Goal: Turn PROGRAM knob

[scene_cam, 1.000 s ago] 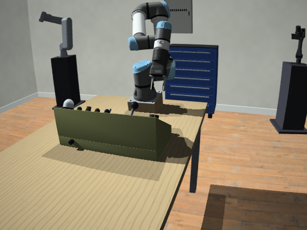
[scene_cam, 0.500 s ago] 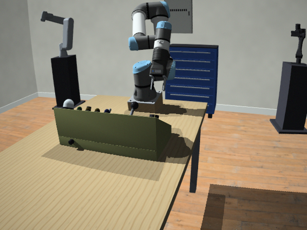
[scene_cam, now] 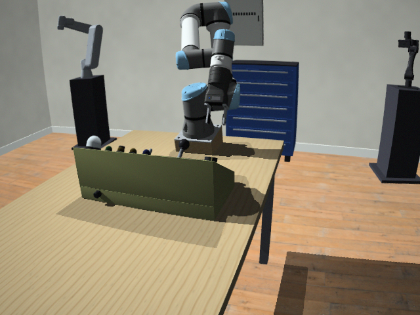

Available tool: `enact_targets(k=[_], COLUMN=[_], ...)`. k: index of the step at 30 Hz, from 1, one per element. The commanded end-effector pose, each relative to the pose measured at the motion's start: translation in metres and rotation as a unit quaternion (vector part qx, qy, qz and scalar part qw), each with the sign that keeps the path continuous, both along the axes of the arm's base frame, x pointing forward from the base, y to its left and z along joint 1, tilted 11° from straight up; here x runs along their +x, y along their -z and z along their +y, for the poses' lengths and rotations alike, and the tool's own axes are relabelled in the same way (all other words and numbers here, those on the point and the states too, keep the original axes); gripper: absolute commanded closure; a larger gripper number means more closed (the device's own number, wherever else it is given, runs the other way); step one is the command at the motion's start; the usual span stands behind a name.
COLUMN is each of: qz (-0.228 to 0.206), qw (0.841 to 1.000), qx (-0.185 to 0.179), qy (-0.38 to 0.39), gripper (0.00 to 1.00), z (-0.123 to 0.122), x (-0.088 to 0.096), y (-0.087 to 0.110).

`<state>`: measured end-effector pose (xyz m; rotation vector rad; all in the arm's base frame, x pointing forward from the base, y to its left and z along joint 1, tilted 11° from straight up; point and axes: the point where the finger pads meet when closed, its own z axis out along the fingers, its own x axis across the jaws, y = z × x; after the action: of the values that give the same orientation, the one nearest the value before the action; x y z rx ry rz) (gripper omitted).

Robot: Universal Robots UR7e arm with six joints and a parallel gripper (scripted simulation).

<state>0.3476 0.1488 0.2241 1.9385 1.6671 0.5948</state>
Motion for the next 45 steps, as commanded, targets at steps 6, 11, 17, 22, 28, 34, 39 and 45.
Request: enact_targets(k=[6,11,17,22,28,34,39,45], qz=[0.000,0.000,0.000,0.000,0.000,0.000,0.000,0.000], qw=[1.000,1.000,1.000,1.000,1.000,1.000,1.000,1.000], qx=[0.000,0.000,0.000,0.000,0.000,0.000,0.000,0.000], qy=[0.000,0.000,0.000,0.000,0.000,0.000,0.000,0.000], gripper=[0.00,0.00,0.00,0.00,0.00,0.00,0.00,0.00], z=[-0.002,-0.003,-0.005,-0.007,-0.009,-0.011,-0.012,-0.013], x=[0.011,0.018,0.032,0.045,0.055,0.069,0.077,0.082], y=[0.014,0.021,0.039,0.055,0.067,0.084,0.095,0.101])
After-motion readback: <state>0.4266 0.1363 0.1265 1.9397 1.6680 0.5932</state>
